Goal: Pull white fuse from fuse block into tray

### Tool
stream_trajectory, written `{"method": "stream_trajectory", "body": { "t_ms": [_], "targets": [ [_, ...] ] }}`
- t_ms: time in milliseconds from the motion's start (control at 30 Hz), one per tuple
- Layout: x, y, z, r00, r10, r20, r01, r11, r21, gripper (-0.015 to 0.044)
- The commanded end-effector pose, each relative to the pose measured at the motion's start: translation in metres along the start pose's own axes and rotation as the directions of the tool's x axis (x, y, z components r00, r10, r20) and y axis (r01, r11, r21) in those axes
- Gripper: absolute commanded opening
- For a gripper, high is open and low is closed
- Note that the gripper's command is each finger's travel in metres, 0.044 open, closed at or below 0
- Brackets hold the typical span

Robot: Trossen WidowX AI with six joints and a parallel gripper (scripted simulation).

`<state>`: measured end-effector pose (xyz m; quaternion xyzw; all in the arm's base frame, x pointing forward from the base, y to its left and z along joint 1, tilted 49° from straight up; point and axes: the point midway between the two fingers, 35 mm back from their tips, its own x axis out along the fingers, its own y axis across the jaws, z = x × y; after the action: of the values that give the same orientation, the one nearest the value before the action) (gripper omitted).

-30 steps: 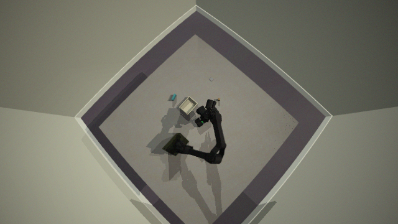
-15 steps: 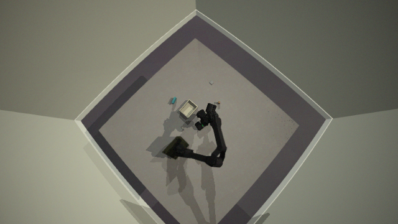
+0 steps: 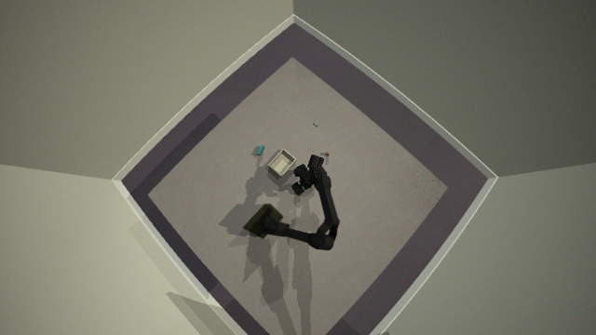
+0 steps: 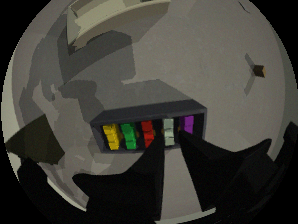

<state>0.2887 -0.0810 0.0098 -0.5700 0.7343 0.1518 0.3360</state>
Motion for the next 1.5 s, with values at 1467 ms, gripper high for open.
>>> {"method": "stream_trajectory", "body": {
  "t_ms": [1467],
  "targets": [
    [0.0049,-0.0003,0.0001,1.0,0.0,0.0,0.0,1.0,-0.001,0.0]
  ]
}}
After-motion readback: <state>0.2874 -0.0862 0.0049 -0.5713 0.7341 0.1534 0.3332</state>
